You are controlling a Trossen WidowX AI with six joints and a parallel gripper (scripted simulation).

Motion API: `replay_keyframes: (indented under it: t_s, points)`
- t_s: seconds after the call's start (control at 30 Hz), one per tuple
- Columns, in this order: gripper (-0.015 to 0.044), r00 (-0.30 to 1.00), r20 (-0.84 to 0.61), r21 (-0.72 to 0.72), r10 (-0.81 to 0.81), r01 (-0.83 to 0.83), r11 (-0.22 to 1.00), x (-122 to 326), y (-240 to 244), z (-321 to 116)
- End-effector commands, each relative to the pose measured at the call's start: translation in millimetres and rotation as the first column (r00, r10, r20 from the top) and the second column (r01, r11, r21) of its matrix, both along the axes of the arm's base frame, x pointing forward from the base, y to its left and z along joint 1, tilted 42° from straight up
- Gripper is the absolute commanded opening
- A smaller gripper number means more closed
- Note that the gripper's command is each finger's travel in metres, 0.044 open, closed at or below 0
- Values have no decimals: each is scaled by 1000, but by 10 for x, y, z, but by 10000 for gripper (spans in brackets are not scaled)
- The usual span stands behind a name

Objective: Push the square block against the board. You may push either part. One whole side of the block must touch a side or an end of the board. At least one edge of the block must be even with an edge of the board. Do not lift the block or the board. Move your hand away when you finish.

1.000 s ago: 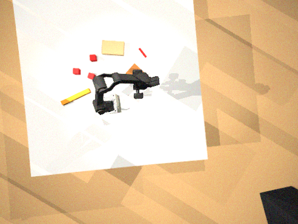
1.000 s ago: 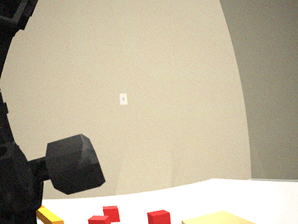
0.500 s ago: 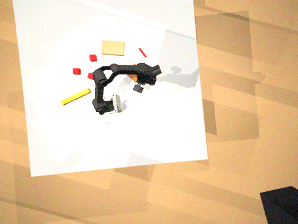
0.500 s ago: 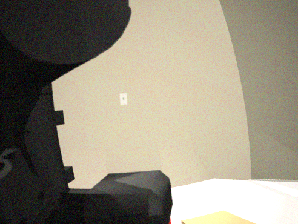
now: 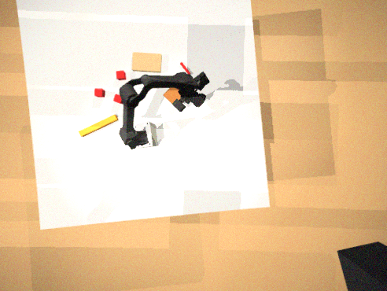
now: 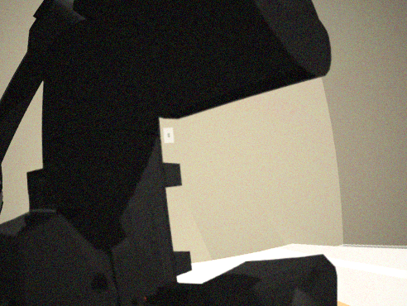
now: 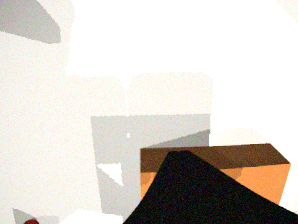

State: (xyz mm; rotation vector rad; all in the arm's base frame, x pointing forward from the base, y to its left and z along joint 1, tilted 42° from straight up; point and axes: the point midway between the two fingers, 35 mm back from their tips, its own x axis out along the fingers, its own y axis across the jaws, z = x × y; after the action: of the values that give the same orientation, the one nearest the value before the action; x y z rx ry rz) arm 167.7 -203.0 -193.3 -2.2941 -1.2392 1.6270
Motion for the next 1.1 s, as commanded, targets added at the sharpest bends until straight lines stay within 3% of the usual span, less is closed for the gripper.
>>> replay_keyframes:
  t_s: [0.0, 0.13, 1.07]
  points:
    - [0, 1000, -10, -7, -10, 10, 1000, 26, 49, -107]
    - [0, 1000, -9, -4, -10, 10, 1000, 74, 329, -430]
    - [0, 1000, -8, -6, -11, 11, 1000, 275, 395, -335]
